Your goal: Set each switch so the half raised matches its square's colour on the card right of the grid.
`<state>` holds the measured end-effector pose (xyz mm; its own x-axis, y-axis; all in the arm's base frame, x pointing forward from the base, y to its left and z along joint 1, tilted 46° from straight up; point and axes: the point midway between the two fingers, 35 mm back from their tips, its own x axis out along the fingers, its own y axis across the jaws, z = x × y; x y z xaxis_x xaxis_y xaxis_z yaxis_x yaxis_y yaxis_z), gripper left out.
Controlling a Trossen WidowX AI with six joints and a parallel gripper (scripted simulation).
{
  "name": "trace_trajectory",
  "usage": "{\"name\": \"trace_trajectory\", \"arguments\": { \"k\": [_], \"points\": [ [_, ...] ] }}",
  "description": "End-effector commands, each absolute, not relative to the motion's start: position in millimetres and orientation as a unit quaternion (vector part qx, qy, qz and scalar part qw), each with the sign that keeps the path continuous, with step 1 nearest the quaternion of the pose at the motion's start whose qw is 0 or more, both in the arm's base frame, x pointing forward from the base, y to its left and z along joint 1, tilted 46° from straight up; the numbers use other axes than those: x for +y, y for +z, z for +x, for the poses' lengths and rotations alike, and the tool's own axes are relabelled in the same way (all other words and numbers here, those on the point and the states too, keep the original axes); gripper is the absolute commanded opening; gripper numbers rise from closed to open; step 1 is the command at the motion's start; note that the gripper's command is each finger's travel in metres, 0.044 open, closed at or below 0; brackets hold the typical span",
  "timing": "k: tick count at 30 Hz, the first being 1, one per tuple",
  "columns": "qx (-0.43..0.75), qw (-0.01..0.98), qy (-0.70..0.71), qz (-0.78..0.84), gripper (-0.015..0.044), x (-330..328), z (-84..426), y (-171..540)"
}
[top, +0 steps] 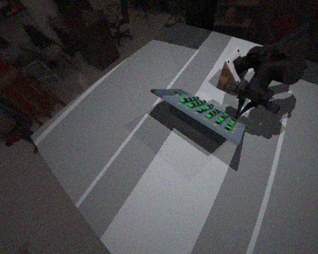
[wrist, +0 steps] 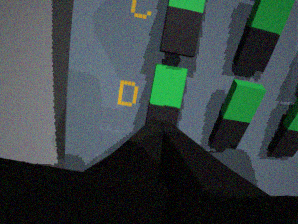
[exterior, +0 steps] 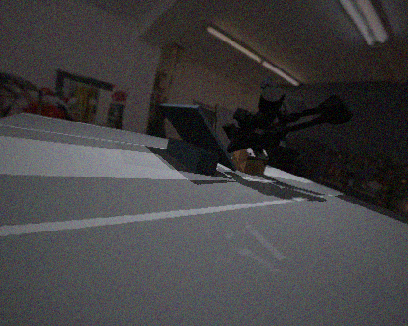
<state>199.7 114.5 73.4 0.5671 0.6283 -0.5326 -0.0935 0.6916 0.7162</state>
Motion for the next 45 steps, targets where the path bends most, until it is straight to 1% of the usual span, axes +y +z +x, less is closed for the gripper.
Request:
{"name": "trace_trajectory", "arguments": {
  "k": [1,45],
  "points": [
    [0.41,0.823,0.216,0.327,0.0,113.9,200.0,72.4],
    [0.41,0.823,0.216,0.327,0.0,116.6,202.4,70.1]
  ]
}}
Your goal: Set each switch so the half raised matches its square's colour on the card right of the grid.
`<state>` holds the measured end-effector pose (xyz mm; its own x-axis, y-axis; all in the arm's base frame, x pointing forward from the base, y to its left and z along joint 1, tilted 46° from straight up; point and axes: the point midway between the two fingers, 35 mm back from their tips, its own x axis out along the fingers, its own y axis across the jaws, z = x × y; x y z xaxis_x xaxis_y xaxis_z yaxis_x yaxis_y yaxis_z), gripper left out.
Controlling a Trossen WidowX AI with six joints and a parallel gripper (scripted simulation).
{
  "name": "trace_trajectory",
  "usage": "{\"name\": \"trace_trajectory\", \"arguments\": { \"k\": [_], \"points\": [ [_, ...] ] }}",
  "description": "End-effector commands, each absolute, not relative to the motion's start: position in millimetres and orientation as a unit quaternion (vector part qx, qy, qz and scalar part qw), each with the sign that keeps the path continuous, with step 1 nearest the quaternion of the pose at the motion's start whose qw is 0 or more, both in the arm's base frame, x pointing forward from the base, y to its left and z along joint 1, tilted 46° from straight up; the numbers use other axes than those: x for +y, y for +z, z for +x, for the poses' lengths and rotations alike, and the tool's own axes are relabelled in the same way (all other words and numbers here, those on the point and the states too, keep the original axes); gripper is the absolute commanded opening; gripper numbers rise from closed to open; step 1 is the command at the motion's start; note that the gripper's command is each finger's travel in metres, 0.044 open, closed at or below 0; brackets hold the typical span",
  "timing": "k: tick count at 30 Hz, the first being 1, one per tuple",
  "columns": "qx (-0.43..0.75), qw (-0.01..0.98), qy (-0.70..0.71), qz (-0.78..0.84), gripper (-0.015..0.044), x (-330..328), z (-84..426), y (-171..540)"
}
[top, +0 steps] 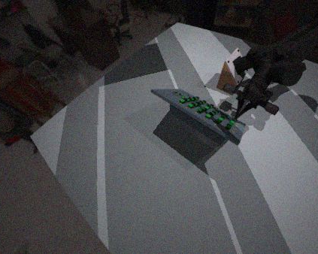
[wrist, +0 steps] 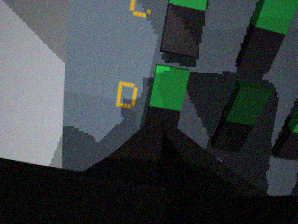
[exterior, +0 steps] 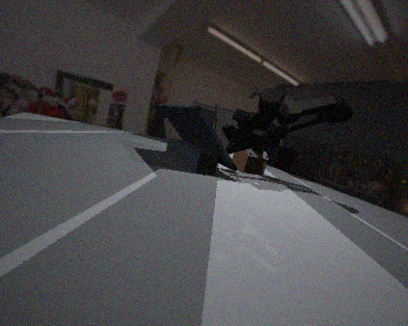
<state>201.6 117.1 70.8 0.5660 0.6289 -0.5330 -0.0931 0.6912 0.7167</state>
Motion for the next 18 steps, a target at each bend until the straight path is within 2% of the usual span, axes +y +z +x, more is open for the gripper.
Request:
{"name": "trace_trajectory", "arguments": {
  "k": [1,13,18],
  "points": [
    [0.41,0.823,0.216,0.327,0.0,117,202,70],
    [0.411,0.823,0.219,0.325,0.0,117,202,70],
    [0.425,0.821,0.215,0.315,0.0,92,190,84]
  ]
}}
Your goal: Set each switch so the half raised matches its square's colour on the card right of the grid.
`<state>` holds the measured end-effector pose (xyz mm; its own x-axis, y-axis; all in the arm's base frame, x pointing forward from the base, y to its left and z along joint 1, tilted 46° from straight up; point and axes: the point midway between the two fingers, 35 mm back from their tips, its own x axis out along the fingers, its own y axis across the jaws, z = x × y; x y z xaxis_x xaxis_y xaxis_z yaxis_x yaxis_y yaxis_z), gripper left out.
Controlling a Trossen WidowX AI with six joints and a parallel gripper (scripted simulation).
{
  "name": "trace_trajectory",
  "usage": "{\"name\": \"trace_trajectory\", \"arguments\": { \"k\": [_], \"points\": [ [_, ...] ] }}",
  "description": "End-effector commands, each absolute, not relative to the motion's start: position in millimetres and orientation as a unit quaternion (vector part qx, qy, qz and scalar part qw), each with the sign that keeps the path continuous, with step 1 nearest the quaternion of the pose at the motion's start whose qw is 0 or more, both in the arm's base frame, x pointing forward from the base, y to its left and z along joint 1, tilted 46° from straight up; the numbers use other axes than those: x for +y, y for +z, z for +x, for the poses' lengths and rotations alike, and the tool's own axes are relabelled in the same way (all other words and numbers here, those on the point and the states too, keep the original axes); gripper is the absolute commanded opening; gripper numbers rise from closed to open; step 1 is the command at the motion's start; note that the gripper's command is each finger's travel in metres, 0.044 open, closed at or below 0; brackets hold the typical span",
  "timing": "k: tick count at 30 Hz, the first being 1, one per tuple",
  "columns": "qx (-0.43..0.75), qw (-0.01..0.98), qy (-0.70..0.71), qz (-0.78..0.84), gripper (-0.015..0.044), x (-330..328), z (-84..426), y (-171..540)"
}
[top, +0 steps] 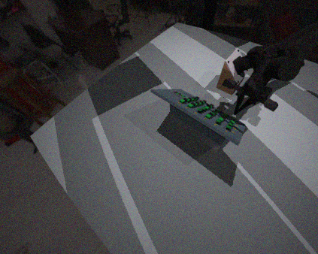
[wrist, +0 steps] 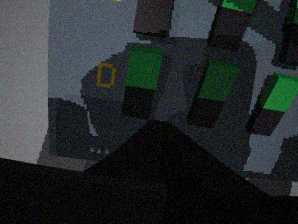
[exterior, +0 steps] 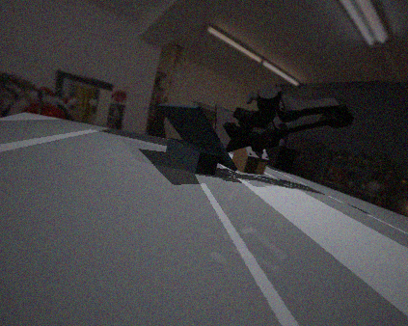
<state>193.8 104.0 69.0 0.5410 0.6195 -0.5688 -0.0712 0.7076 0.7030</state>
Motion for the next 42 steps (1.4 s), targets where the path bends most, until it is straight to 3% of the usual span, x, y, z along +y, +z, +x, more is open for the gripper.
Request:
{"name": "trace_trajectory", "arguments": {
  "k": [1,13,33,42],
  "points": [
    [0.426,0.82,0.215,0.315,0.0,87,186,88],
    [0.426,0.818,0.216,0.321,0.0,73,170,102],
    [0.43,0.818,0.216,0.317,0.0,-16,182,12],
    [0.422,0.821,0.214,0.318,0.0,-14,186,-1]
  ]
}}
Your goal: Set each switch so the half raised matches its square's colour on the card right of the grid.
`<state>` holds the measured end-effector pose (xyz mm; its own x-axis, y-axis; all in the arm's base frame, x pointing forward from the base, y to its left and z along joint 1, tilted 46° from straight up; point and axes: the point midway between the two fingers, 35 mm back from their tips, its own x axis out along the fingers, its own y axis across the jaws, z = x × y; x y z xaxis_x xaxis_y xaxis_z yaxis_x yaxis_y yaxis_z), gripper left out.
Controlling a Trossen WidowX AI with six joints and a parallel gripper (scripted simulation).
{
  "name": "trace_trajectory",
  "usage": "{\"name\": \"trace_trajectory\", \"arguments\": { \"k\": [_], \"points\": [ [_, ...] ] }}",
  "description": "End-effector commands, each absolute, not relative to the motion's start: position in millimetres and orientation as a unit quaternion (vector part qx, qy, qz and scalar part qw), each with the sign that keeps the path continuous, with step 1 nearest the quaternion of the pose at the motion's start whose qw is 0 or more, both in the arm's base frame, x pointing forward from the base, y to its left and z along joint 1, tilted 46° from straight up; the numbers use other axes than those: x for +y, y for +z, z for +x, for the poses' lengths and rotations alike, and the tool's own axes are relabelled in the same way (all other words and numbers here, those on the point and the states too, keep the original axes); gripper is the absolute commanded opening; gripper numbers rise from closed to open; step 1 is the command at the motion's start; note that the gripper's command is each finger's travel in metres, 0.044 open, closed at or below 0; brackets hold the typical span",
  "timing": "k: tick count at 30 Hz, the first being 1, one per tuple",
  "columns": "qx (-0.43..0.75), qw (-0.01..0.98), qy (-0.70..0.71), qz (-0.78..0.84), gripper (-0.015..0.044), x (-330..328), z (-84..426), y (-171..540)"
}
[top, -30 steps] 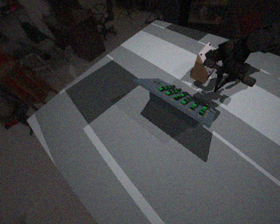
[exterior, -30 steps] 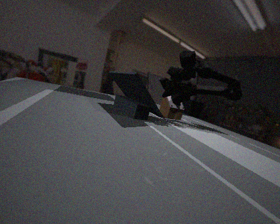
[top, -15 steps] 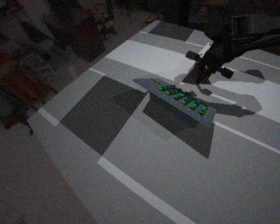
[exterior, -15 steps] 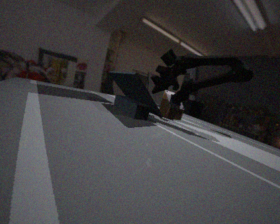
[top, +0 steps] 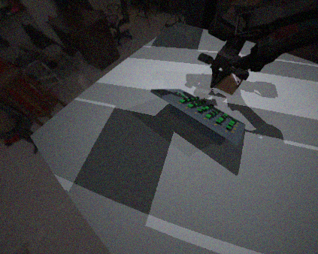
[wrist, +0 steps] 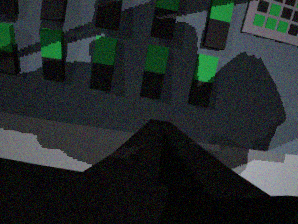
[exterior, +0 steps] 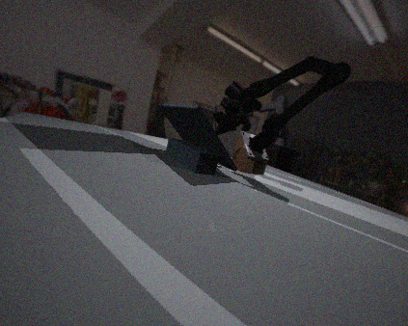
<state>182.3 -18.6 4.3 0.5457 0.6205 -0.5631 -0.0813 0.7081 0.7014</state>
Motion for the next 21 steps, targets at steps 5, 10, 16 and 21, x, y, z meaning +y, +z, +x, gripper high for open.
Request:
{"name": "trace_trajectory", "arguments": {
  "k": [5,10,16,21],
  "points": [
    [0.411,0.825,0.214,0.323,0.0,3,199,-13],
    [0.411,0.825,0.214,0.323,0.0,3,199,-13],
    [0.41,0.825,0.215,0.324,0.0,9,204,-17],
    [0.411,0.825,0.215,0.323,0.0,11,206,-19]
  ]
}}
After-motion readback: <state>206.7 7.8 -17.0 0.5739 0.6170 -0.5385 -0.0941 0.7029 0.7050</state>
